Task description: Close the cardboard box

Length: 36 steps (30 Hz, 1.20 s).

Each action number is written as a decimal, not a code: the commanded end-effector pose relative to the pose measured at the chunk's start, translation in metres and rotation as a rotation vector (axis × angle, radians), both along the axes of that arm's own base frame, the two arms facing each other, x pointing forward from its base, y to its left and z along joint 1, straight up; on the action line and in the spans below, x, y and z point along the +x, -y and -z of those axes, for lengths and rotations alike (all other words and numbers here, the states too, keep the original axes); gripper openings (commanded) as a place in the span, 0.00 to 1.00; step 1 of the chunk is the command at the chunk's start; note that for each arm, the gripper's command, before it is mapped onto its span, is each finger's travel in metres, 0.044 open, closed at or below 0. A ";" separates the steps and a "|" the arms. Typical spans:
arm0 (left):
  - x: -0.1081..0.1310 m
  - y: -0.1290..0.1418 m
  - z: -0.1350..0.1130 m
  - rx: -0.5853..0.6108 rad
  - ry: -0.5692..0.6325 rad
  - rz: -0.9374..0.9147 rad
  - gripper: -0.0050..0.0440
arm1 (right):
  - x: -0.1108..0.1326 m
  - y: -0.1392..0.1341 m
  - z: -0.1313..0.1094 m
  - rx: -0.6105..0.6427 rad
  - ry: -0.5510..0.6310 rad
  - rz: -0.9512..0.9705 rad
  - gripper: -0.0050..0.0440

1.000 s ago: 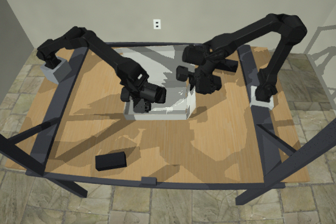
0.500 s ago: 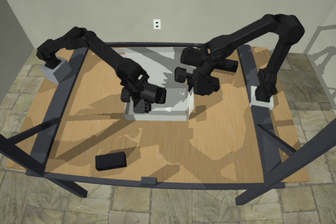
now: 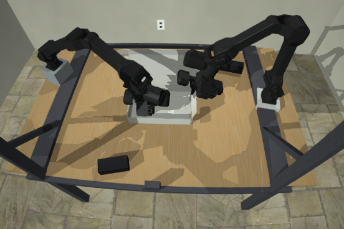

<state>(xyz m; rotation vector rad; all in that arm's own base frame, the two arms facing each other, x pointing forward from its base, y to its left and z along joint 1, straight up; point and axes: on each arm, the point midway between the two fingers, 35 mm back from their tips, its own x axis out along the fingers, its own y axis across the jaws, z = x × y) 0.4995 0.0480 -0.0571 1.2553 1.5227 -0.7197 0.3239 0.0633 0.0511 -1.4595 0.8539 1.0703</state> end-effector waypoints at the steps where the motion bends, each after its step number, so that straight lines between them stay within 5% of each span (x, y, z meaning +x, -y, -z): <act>1: -0.003 0.002 0.017 -0.018 -0.025 0.002 0.31 | 0.017 -0.003 -0.010 0.012 0.061 0.004 0.16; 22: -0.003 0.002 0.017 -0.018 -0.025 0.002 0.31 | 0.017 -0.003 -0.010 0.013 0.061 0.004 0.19; 30: -0.003 0.002 0.017 -0.018 -0.025 0.002 0.31 | -0.013 0.001 -0.068 0.021 0.113 0.004 0.19; 36: -0.003 0.002 0.017 -0.018 -0.025 0.002 0.31 | -0.015 0.002 -0.071 0.021 0.116 0.004 0.19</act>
